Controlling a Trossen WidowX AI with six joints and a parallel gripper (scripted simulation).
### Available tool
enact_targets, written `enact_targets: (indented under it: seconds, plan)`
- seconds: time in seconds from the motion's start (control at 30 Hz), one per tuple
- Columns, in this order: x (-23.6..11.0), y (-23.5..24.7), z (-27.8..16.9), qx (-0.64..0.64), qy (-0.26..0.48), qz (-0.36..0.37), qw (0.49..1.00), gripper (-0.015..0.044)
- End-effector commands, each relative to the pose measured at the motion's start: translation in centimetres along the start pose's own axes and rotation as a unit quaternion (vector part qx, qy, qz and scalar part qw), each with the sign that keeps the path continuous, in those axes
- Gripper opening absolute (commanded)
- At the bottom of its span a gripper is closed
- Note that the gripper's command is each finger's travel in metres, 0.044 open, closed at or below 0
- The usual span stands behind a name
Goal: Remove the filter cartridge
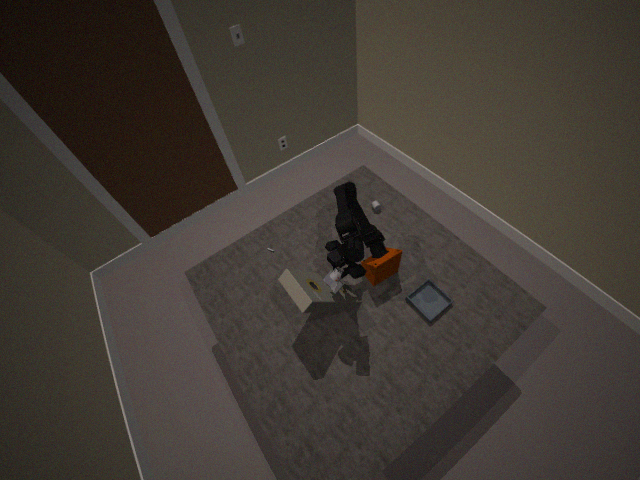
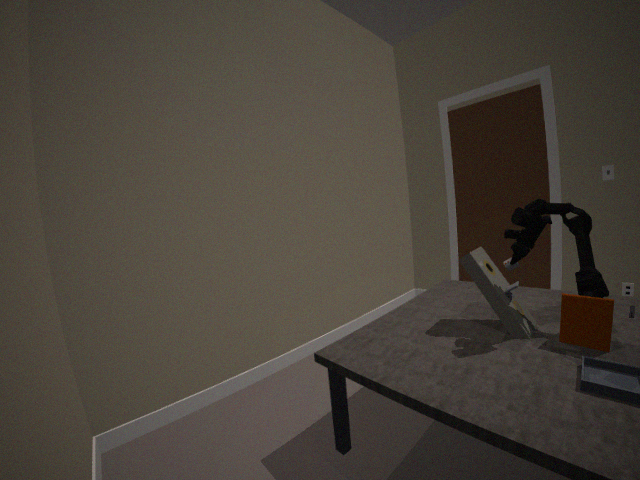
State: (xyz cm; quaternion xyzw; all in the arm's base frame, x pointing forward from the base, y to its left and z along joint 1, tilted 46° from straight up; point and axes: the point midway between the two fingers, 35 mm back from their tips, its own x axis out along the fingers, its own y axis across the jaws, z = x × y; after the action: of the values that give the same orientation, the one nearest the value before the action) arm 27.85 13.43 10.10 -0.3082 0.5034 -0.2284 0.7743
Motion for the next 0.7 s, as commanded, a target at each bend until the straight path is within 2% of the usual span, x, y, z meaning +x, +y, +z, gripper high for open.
enact_targets:
  seconds: [0.0, 0.23, 0.33, 0.67]
  plan:
    - [0.1, 2.4, 0.1, 0.003, -0.002, 0.003, 1.000, 0.0000]
    - [0.7, 5.8, -0.2, 0.004, -0.003, 0.003, 1.000, 0.0000]
    - [0.6, 5.1, -0.5, -0.013, 0.002, 0.008, 1.000, 0.0000]
    - [-1.5, 12.8, -5.5, -0.212, 0.020, 0.128, 0.969, 0.0000]
